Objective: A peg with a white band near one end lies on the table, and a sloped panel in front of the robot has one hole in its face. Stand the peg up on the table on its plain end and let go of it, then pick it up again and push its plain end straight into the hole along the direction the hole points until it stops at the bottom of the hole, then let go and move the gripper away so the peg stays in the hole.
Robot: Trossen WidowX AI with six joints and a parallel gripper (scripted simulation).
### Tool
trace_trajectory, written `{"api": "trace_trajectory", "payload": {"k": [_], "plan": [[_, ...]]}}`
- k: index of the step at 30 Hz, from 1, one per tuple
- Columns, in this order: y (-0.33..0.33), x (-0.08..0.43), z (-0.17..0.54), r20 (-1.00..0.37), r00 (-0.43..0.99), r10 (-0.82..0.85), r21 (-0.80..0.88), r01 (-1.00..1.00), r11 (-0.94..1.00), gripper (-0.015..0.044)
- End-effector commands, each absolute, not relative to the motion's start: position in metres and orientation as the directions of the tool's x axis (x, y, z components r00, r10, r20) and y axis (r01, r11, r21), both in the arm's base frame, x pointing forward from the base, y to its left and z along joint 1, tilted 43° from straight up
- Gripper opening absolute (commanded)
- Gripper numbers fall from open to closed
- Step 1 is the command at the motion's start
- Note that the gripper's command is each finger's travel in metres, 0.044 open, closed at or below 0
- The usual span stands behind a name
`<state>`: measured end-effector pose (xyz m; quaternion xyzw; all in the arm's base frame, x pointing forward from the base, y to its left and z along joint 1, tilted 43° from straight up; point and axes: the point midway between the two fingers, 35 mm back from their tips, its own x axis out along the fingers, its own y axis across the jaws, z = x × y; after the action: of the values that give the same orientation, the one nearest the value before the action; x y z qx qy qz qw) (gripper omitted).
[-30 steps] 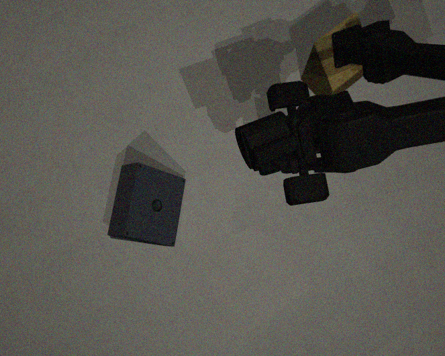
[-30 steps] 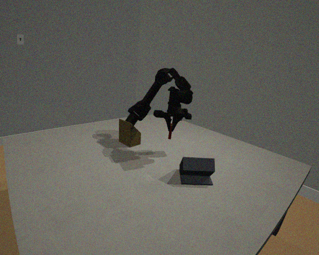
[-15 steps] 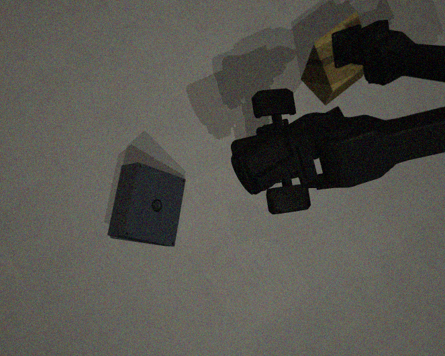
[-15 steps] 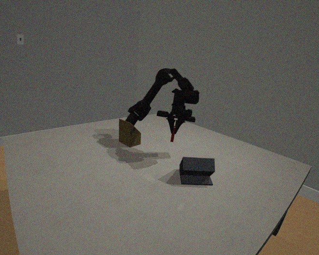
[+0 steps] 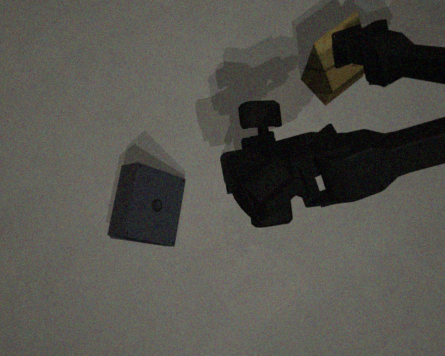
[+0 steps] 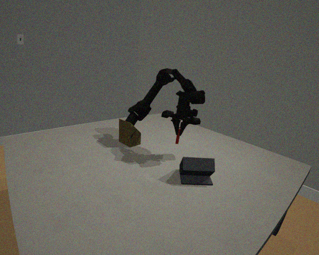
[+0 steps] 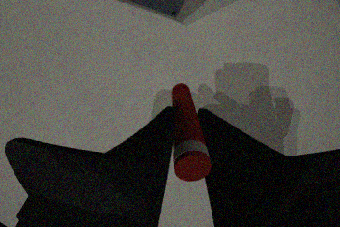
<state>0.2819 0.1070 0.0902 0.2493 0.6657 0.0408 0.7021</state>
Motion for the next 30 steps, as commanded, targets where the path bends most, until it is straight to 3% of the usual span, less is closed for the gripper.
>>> {"api": "trace_trajectory", "payload": {"k": [1,24,30], "plan": [[0.109,0.292,0.093,-0.918,0.154,0.366,0.396,0.279,0.875,0.0],[0.125,0.35,0.113,-0.873,0.417,0.254,0.408,0.337,0.849,0.0],[0.127,0.353,0.11,-0.871,0.421,0.253,0.409,0.337,0.848,0.0]]}}
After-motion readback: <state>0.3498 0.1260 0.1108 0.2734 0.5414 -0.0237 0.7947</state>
